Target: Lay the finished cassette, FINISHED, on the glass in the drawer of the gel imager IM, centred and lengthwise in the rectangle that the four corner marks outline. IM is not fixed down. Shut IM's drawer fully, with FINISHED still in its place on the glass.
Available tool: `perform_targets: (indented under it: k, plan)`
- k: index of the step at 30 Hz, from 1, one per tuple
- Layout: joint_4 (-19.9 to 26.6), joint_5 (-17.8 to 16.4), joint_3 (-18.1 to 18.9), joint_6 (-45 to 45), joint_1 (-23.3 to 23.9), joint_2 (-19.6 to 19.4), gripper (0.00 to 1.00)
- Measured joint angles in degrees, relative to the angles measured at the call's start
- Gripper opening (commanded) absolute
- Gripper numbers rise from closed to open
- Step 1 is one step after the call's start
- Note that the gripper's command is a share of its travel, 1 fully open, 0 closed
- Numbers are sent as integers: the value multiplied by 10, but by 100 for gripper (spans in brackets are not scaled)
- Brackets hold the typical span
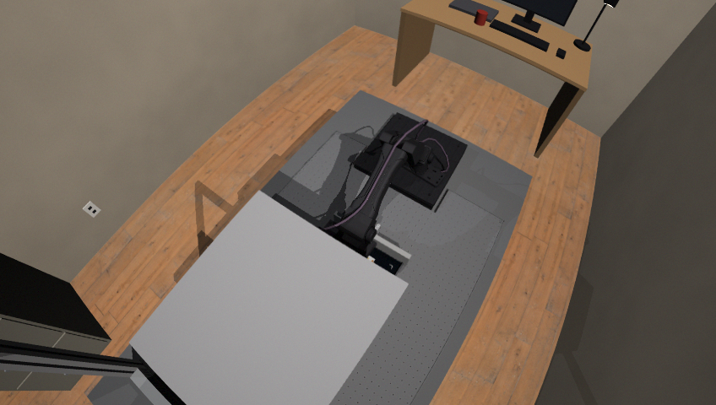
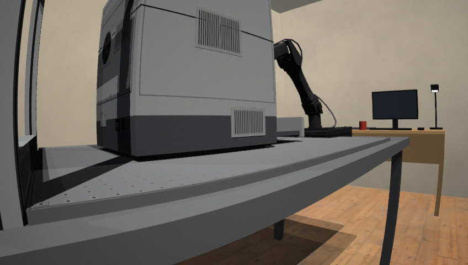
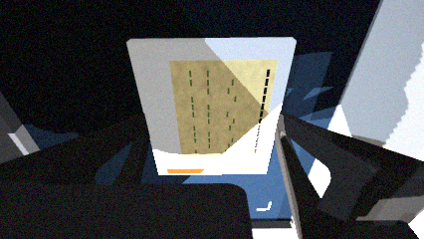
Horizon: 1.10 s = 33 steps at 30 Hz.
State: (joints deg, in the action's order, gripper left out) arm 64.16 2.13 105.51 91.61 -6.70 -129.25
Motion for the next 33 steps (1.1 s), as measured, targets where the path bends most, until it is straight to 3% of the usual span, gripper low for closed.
perform_targets:
  k: [1,33]
  plan:
    - [0,0,0,0,0,0,91]
    - [-12,0,-13,0,0,7,91]
